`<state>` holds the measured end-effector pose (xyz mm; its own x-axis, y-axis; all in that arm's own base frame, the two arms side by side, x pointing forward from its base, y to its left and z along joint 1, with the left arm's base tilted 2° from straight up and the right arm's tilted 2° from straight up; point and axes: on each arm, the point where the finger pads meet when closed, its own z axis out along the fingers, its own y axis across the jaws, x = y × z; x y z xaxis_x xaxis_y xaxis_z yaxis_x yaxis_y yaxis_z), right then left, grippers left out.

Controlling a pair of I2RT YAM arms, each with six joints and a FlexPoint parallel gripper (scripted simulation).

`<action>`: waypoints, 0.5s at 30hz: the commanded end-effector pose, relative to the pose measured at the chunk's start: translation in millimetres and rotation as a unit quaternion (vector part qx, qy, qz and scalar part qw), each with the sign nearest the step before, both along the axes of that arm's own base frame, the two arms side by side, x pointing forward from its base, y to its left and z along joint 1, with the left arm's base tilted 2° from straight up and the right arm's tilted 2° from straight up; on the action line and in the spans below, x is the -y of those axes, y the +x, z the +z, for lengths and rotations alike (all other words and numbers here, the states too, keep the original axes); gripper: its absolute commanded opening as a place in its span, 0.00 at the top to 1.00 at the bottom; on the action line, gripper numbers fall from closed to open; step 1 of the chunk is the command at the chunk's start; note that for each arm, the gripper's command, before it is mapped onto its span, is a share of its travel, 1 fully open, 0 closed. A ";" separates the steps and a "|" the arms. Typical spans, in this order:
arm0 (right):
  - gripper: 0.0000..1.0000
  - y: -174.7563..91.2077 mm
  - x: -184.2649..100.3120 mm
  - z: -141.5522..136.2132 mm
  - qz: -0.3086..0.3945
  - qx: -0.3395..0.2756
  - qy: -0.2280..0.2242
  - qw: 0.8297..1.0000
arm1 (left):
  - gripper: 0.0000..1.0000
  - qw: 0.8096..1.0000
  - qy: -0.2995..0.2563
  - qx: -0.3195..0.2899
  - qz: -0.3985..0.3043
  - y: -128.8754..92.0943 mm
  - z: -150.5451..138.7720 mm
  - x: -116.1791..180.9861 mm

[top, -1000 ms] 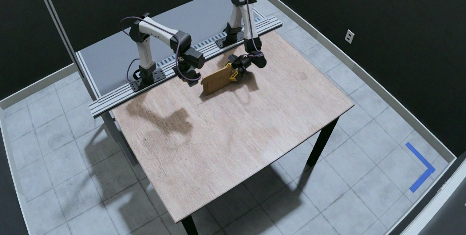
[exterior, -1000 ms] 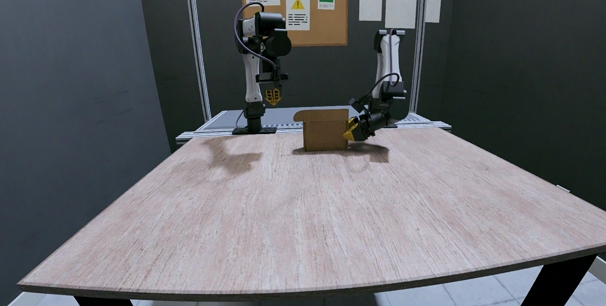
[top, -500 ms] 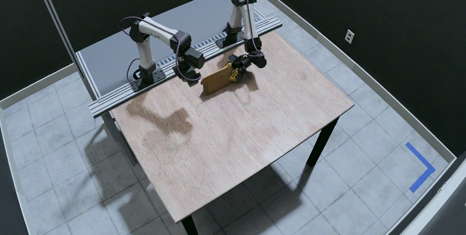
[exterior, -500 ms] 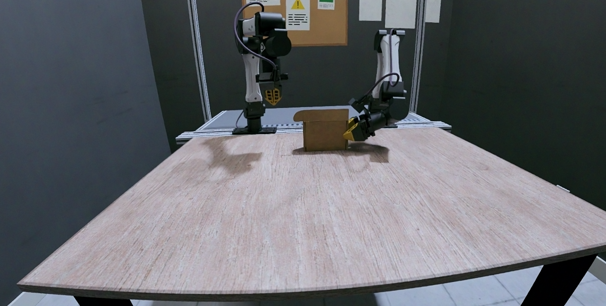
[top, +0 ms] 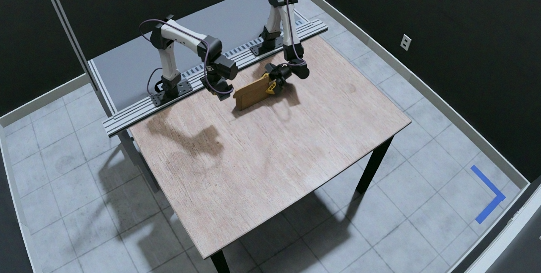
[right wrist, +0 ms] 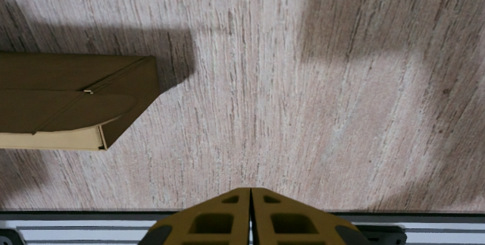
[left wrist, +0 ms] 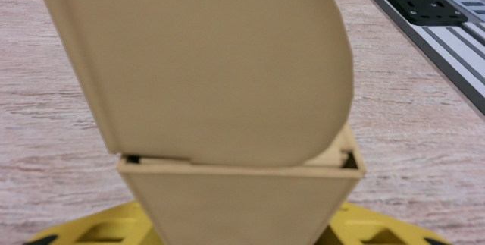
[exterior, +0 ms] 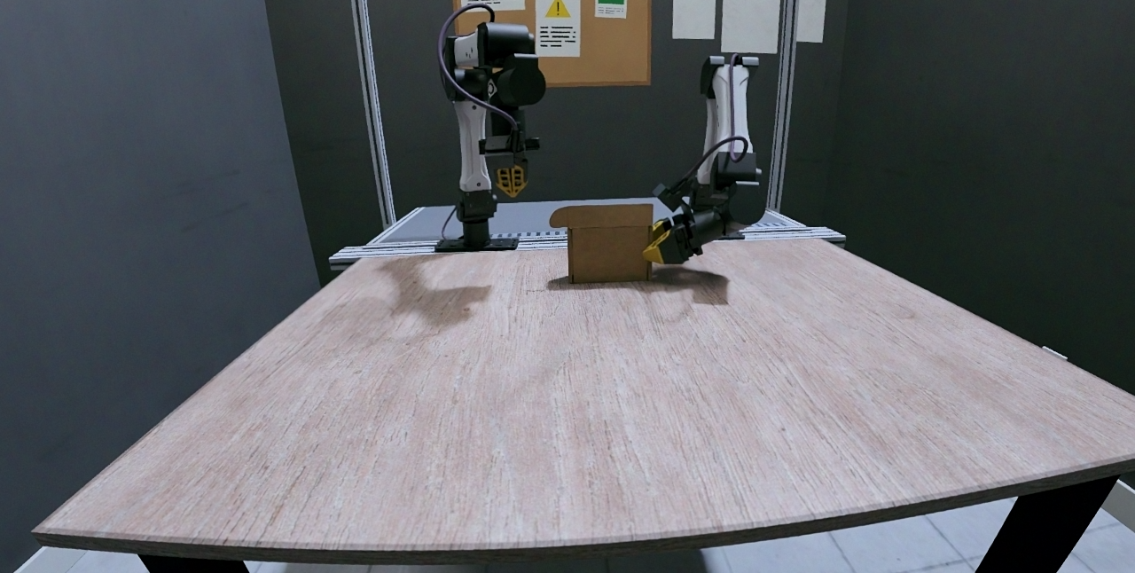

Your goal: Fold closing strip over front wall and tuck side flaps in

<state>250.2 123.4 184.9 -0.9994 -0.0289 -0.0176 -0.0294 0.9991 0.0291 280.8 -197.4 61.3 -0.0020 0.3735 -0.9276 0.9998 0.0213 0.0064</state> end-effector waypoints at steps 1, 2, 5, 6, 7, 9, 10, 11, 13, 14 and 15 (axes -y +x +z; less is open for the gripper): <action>1.00 -0.3 1.0 3.4 -0.002 0.003 0.000 1.000 | 0.52 1.000 -0.003 0.010 -0.002 2.3 3.7 2.4; 1.00 -0.3 1.0 3.4 -0.002 0.003 0.000 1.000 | 0.52 1.000 -0.003 0.010 -0.002 2.3 3.7 2.4; 1.00 -0.3 1.0 3.4 -0.002 0.003 0.000 1.000 | 0.52 1.000 -0.003 0.010 -0.002 2.3 3.7 2.4; 1.00 -0.3 1.0 3.4 -0.002 0.003 0.000 1.000 | 0.52 1.000 -0.003 0.010 -0.002 2.3 3.7 2.4; 1.00 -0.3 1.0 3.4 -0.002 0.003 0.000 1.000 | 0.52 1.000 -0.003 0.010 -0.002 2.3 3.7 2.4; 1.00 -0.3 1.0 3.4 -0.002 0.003 0.000 1.000 | 0.52 1.000 -0.003 0.010 -0.002 2.3 3.7 2.4; 1.00 -0.3 1.0 3.4 -0.002 0.003 0.000 1.000 | 0.52 1.000 -0.003 0.010 -0.002 2.3 3.7 2.4; 1.00 -0.3 1.0 3.4 -0.002 0.003 0.000 1.000 | 0.53 1.000 -0.003 0.010 -0.002 2.3 3.7 2.4; 1.00 -0.3 1.0 3.4 -0.002 0.003 0.000 1.000 | 0.53 1.000 -0.003 0.010 -0.002 2.3 3.7 2.4; 1.00 -0.3 1.0 3.4 -0.002 0.003 0.000 1.000 | 0.53 1.000 -0.003 0.010 -0.002 2.3 3.7 2.4; 1.00 -0.3 1.0 3.4 -0.002 0.003 0.000 1.000 | 0.53 1.000 -0.003 0.010 -0.002 2.3 3.7 2.4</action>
<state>250.2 123.4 184.9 -0.9994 -0.0289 -0.0176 -0.0294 0.9991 0.0291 280.8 -197.4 61.3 -0.0018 0.3735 -0.9276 0.9998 0.0213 0.0066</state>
